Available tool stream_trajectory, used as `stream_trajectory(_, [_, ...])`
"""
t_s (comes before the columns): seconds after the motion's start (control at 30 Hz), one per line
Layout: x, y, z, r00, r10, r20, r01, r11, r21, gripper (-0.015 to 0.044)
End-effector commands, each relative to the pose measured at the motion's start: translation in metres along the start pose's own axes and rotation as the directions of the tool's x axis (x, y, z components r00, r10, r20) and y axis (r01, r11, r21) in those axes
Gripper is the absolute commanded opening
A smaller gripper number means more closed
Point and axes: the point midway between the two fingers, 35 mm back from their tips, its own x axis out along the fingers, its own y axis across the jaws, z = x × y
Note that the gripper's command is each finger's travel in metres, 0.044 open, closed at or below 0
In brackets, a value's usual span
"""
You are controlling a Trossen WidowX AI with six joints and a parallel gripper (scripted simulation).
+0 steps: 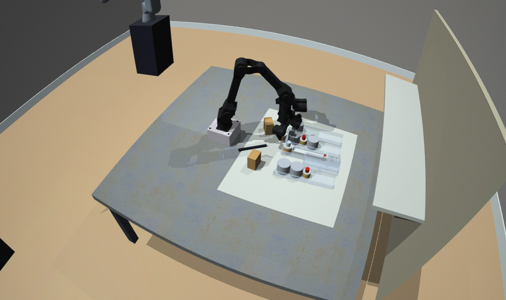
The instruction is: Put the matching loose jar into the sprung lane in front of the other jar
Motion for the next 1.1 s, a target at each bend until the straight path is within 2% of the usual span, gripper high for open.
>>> stream_trajectory(0.0, [0.007,-0.001,-0.003,1.000,-0.003,-0.012,0.003,1.000,0.002,0.0440])
stream_trajectory(0.3, [0.007,-0.001,-0.003,1.000,-0.003,-0.012,0.003,1.000,0.002,0.0204])
stream_trajectory(0.5, [0.007,-0.001,-0.003,1.000,-0.003,-0.012,0.003,1.000,0.002,0.0164])
stream_trajectory(0.7, [0.005,0.012,-0.013,1.000,-0.009,-0.023,0.008,0.999,-0.039,0.0006])
stream_trajectory(0.87, [-0.011,0.014,-0.009,1.000,-0.009,-0.023,0.008,0.999,-0.042,0.0000])
stream_trajectory(1.07, [-0.008,0.027,-0.023,0.998,0.002,-0.065,-0.008,0.997,-0.082,0.0000])
